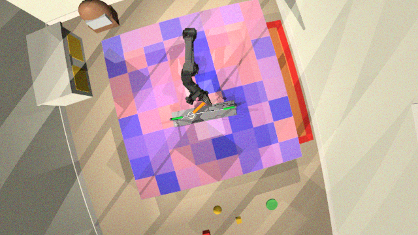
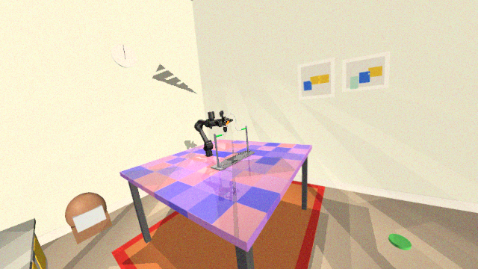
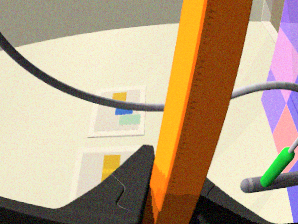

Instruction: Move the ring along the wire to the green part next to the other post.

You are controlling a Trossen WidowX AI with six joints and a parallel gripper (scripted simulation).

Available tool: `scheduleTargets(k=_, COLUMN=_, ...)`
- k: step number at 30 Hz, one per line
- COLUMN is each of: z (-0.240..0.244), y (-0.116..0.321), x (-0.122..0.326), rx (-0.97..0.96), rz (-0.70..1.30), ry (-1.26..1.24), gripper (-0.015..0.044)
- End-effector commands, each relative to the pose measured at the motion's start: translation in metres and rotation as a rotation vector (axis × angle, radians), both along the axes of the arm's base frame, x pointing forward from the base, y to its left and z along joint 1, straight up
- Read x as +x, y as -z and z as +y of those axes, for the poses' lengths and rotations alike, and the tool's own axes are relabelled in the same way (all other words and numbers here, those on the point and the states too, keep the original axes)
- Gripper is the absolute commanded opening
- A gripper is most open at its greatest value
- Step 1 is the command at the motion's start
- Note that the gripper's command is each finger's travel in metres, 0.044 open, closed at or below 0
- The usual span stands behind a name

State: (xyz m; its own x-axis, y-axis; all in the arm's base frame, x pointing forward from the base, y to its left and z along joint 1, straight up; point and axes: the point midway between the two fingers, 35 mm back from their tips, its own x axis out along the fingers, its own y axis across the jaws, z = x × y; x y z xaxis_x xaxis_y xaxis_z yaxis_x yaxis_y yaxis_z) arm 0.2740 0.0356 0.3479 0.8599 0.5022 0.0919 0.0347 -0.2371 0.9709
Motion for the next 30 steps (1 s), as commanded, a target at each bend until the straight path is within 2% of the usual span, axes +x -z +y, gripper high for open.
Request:
scheduleTargets(k=1, z=-0.001, y=-0.003, x=0.0, rx=-0.021, rz=0.001, ry=-0.001, gripper=-0.015)
scheduleTargets(k=30, z=-0.001, y=0.01, x=0.0, rx=-0.422, rz=0.052, ry=0.004, gripper=-0.015)
